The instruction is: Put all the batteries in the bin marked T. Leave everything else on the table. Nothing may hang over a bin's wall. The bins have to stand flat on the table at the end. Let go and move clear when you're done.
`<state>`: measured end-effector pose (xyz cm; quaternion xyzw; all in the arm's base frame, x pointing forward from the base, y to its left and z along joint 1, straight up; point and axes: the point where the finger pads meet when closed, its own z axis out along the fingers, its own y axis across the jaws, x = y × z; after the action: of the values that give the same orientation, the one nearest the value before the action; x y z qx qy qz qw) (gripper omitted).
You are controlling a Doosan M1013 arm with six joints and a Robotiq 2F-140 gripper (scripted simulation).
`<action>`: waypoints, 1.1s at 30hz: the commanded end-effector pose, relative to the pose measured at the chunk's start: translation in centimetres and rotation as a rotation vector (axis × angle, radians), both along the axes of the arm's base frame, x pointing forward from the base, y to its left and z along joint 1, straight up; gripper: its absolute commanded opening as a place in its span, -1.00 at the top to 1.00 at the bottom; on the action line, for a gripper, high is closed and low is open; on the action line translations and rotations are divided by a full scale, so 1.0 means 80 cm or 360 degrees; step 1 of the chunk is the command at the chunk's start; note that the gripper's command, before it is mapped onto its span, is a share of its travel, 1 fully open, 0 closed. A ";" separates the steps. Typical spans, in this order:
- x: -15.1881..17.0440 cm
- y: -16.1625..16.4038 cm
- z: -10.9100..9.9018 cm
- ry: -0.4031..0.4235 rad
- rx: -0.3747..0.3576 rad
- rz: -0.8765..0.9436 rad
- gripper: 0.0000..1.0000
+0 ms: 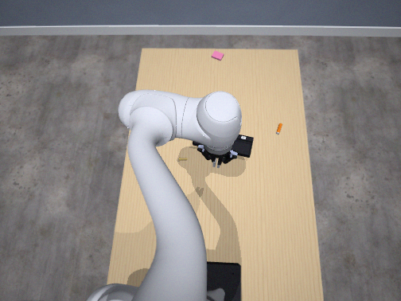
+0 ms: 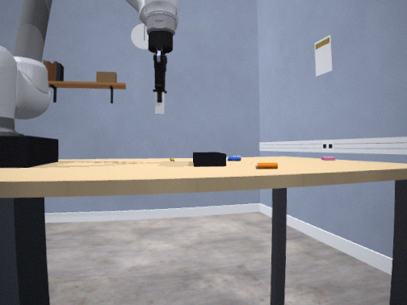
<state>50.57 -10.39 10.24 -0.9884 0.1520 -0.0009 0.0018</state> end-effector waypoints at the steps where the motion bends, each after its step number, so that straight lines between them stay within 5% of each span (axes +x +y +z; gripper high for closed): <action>1: 0.024 -0.022 -0.017 -0.0002 0.0000 -0.0001 0.70; 22: 0.145 -0.143 -0.108 -0.0002 0.0000 -0.0001 0.70; 33: 0.145 -0.143 -0.122 -0.0002 0.0000 -0.0001 0.70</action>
<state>62.10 -21.79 0.91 -0.9883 0.1523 -0.0009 0.0018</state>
